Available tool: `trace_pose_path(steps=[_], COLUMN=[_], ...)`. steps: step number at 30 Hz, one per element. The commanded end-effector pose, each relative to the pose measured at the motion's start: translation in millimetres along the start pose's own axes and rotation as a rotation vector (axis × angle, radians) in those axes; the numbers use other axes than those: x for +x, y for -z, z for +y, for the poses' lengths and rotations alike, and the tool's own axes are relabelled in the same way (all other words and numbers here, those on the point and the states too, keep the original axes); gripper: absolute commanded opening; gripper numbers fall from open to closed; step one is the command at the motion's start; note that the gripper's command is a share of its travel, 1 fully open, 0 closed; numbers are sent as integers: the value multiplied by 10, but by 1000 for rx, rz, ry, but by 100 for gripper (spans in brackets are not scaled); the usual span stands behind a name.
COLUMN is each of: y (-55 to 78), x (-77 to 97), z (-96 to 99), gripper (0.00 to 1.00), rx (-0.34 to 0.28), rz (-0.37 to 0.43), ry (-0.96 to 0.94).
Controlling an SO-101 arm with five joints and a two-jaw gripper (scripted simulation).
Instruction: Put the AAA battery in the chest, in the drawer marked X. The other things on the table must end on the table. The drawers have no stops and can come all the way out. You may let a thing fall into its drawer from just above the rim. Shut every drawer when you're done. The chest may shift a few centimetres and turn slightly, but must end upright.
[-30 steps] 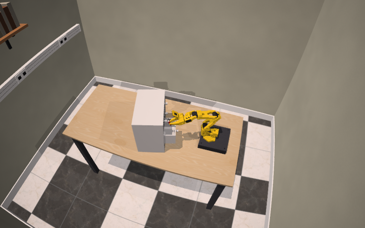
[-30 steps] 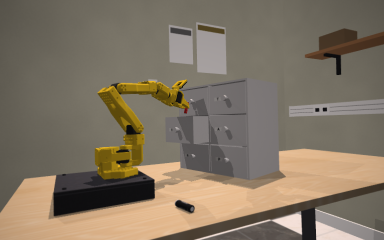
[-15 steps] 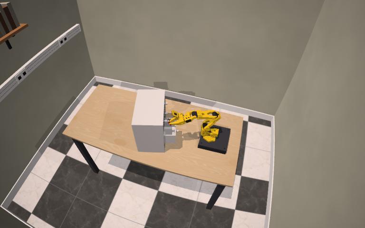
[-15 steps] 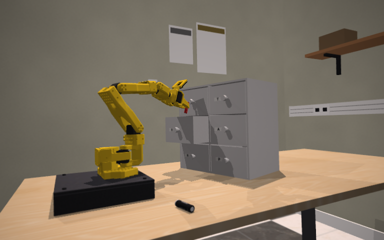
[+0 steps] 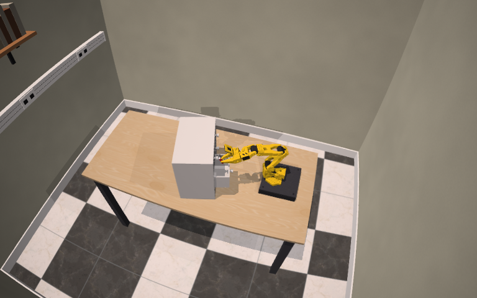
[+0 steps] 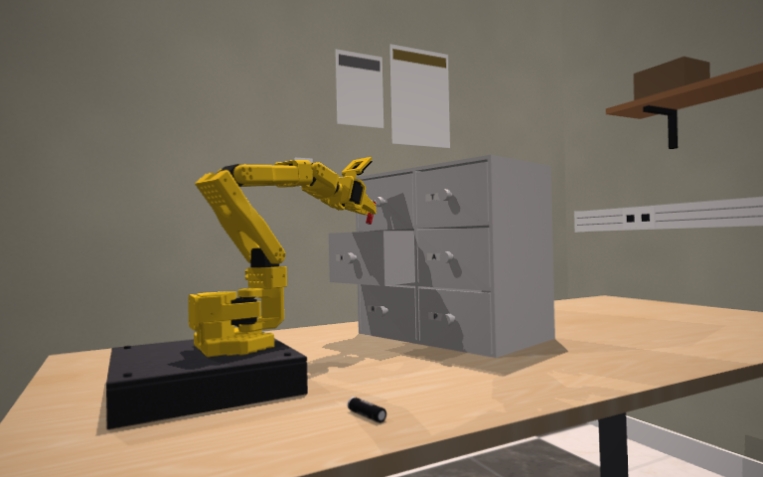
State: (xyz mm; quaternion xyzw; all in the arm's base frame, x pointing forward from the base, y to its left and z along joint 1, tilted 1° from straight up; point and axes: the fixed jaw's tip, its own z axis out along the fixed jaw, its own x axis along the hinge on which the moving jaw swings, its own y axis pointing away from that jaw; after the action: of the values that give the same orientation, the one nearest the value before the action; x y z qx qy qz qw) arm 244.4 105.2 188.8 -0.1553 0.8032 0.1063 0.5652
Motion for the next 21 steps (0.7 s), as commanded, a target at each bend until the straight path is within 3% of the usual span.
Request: trace_pose_path(steps=[1,11,21], y=[-6,-6,-52], x=[-26,-26,147], z=[33,33,16], gripper=[0,0,0], rx=[-12,-12,-6], rz=[-7,-7,-7], ry=[-3,-3,-6])
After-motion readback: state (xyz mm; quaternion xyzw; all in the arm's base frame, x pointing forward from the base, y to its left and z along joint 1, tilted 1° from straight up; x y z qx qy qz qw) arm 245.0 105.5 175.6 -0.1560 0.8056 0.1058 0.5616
